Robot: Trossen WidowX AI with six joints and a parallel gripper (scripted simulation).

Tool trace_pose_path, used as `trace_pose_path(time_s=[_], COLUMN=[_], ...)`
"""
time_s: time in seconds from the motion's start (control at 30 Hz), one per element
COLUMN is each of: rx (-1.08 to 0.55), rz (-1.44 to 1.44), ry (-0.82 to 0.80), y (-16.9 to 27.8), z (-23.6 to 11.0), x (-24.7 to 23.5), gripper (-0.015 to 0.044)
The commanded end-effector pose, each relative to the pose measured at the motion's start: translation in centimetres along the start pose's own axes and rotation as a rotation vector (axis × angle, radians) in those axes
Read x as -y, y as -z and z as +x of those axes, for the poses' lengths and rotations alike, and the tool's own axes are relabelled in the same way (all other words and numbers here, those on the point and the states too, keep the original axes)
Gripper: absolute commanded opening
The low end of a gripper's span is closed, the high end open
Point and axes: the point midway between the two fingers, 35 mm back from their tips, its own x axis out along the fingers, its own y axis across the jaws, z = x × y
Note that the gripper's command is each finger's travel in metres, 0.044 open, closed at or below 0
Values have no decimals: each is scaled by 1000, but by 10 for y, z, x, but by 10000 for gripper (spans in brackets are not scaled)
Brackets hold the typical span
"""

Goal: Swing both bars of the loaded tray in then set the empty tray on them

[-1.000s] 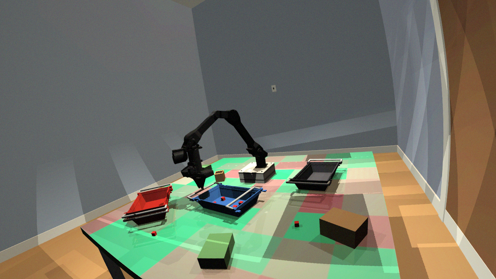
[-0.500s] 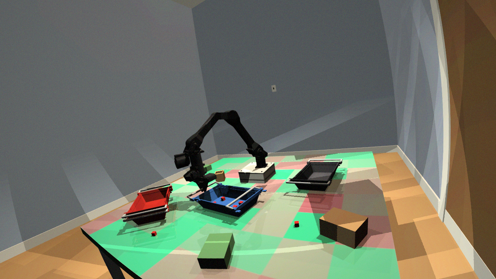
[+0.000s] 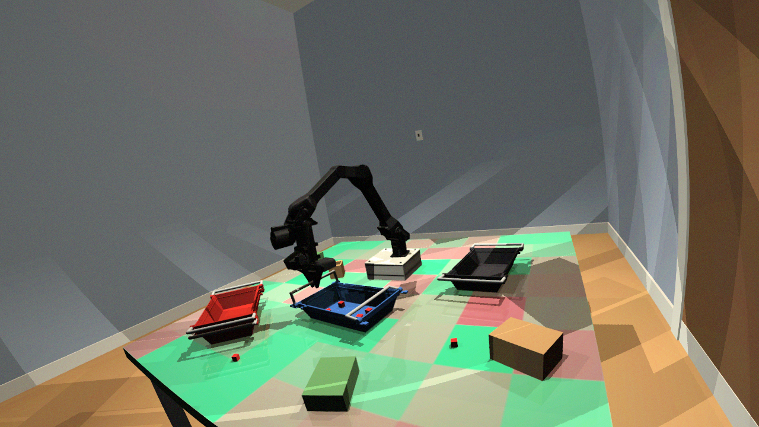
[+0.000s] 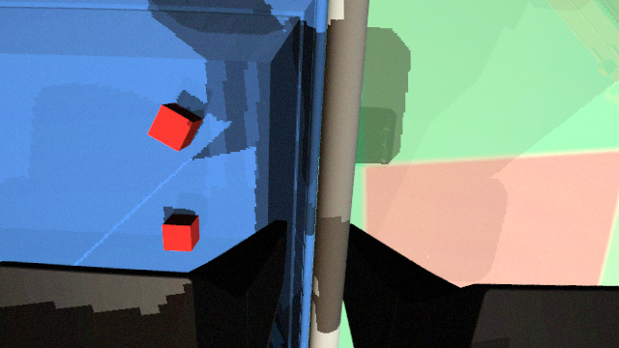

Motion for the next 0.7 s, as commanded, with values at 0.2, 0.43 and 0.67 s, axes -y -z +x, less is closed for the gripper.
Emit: trace_pose_path(time_s=[0.2,0.43,0.67], rx=[-14,-14,-11], rz=[-6,-6,-1], ry=[-16,-16,-21], y=[3,0,0], z=[24,-4,-17], x=[-38,-34,-33], gripper=[87,87,87])
